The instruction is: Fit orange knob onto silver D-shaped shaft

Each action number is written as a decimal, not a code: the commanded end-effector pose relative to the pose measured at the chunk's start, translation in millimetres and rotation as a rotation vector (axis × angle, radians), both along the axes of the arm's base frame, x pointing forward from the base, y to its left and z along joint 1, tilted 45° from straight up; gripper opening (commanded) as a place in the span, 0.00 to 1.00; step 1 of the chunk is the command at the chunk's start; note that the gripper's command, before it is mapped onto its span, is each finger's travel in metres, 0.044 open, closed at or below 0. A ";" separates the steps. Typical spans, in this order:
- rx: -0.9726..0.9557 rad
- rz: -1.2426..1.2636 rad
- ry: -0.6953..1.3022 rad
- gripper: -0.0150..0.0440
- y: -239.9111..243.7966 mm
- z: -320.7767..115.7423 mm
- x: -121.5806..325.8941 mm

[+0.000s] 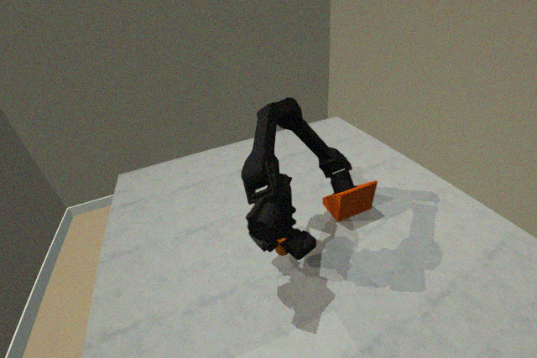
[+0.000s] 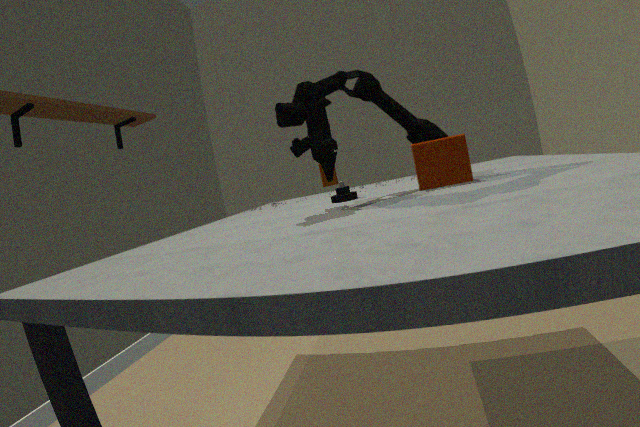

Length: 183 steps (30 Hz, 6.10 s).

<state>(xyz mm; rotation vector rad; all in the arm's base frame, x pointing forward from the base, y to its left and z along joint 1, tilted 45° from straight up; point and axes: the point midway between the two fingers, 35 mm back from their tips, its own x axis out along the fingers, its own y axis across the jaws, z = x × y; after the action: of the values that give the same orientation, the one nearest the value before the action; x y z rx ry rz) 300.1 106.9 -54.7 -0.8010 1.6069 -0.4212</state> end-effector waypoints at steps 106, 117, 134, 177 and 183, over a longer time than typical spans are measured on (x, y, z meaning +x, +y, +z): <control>-0.024 -0.464 -0.458 0.25 -108.6 137.6 6.8; -0.034 -0.695 -0.686 0.25 -106.2 135.3 5.6; -0.049 -1.048 -1.035 0.25 -107.4 136.4 5.7; -0.058 -1.268 -1.253 0.25 -125.9 118.5 4.7; -0.058 -1.268 -1.253 0.25 -127.1 117.3 4.4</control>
<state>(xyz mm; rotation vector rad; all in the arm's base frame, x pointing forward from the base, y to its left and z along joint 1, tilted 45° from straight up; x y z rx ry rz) 304.5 -18.9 62.6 0.5768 0.6669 -1.4922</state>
